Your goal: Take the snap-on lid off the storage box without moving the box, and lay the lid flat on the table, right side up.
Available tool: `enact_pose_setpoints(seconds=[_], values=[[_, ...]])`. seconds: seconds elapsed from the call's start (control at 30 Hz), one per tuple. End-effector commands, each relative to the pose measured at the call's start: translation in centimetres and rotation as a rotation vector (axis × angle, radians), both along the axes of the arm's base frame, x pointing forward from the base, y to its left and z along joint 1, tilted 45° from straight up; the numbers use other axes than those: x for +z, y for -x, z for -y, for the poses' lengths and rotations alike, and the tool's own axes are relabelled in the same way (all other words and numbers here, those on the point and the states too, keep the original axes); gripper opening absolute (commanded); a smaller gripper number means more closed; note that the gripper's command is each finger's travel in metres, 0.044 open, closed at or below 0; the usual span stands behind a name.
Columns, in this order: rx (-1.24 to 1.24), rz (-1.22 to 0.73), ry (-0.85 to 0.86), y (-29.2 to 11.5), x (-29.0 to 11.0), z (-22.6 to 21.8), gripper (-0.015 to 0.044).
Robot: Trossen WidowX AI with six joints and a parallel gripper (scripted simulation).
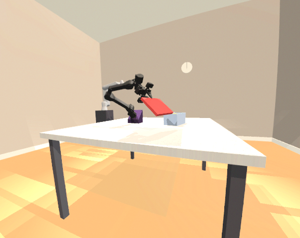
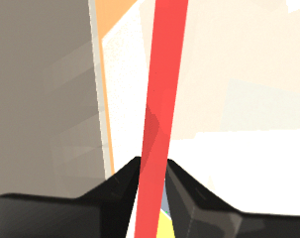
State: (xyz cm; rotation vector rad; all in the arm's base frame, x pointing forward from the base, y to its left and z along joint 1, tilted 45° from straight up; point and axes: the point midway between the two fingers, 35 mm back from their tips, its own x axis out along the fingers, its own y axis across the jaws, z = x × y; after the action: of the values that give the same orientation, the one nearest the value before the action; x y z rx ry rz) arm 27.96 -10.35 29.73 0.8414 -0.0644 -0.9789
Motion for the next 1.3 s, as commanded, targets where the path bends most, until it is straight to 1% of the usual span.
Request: enact_pose_setpoints(seconds=[0.0,0.3,0.5,1.27], values=[[0.012,0.021,-0.002,0.3,1.3,0.2,0.0000],[0.012,0.022,-0.001,1.2,2.4,1.2,0.0000],[0.012,0.022,-0.001,1.2,2.4,1.2,0.0000],[0.012,0.023,0.000,1.6,0.6,2.5,0.0000]])
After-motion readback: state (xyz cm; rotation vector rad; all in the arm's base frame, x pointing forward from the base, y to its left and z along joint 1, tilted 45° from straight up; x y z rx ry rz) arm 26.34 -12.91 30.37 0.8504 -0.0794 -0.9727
